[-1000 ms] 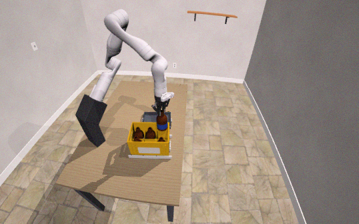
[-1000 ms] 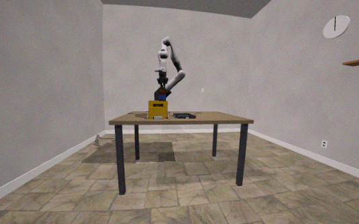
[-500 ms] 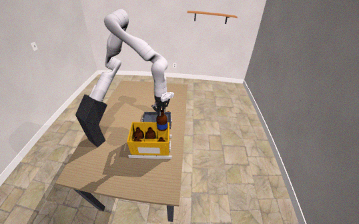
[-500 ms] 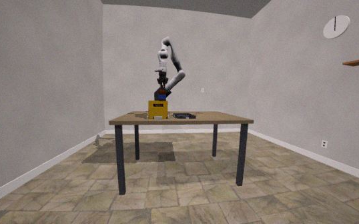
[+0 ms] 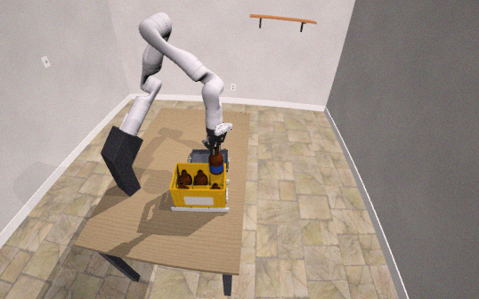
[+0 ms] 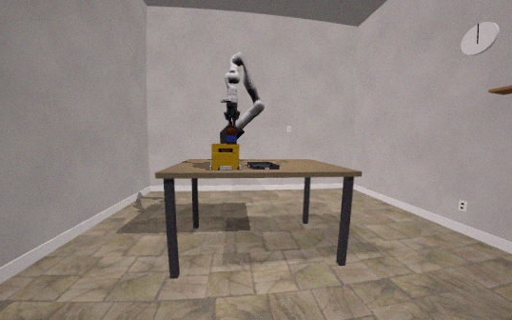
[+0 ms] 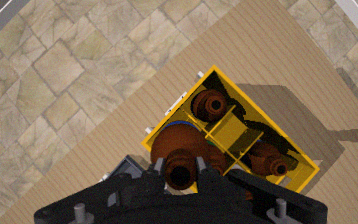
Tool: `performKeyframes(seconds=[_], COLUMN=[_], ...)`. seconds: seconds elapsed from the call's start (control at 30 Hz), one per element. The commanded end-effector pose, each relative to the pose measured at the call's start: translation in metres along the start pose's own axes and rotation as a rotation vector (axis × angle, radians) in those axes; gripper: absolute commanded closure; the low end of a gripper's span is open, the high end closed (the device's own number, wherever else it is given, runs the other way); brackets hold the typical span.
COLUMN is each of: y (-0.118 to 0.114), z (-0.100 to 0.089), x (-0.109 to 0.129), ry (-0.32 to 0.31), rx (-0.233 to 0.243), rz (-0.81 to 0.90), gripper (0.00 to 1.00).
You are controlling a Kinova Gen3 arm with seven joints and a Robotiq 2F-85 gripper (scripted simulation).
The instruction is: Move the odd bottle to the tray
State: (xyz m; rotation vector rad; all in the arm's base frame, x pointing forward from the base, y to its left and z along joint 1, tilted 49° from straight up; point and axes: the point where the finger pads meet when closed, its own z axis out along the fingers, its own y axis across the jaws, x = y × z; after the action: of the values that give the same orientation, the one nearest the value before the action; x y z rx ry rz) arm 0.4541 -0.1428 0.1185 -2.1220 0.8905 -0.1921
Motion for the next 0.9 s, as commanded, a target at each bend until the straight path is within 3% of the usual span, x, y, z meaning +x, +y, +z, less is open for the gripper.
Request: performKeyframes(seconds=[0.0, 0.87], y=[0.000, 0.000], z=[-0.004, -0.022], x=[0.001, 0.001], ry=[0.001, 0.001], rx=[0.000, 0.000], rz=[0.001, 0.001], gripper=[1.00, 1.00])
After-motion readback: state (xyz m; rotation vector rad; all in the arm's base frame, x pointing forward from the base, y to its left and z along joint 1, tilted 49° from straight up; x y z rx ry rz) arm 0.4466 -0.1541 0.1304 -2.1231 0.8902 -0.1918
